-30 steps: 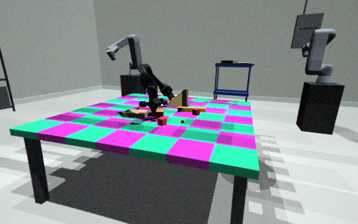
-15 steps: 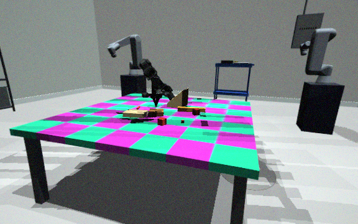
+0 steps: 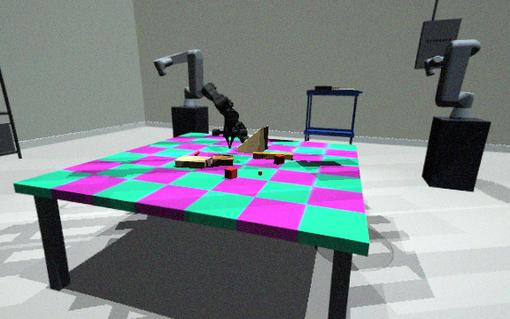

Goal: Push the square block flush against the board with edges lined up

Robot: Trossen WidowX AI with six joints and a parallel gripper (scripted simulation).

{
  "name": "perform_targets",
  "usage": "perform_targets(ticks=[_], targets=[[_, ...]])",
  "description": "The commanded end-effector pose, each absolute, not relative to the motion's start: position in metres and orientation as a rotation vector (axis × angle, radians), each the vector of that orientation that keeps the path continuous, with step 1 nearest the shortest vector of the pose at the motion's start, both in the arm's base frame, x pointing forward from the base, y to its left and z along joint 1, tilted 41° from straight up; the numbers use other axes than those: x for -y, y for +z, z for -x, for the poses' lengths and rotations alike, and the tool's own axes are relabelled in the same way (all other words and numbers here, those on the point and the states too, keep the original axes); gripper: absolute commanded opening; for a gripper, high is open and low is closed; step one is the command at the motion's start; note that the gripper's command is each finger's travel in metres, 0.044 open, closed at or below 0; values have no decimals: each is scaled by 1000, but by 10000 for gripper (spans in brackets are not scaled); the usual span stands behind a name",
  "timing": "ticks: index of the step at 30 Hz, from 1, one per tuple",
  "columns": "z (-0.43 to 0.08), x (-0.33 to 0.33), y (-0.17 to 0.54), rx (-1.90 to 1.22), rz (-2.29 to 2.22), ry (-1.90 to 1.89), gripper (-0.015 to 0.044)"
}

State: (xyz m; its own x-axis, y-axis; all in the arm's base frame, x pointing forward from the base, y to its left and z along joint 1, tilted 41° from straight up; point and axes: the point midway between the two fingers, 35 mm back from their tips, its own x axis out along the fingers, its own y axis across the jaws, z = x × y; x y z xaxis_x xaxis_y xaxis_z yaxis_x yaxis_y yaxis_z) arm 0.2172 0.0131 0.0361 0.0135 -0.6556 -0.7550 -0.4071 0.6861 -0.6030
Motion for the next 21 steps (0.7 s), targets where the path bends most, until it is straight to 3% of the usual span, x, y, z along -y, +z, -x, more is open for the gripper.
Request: perform_targets(ticks=[1, 6, 21], targets=[[-212, -9, 32, -1604, 867, -251, 0], [-211, 24, -5, -1603, 869, -254, 0], [-219, 21, -6, -1602, 869, -254, 0]])
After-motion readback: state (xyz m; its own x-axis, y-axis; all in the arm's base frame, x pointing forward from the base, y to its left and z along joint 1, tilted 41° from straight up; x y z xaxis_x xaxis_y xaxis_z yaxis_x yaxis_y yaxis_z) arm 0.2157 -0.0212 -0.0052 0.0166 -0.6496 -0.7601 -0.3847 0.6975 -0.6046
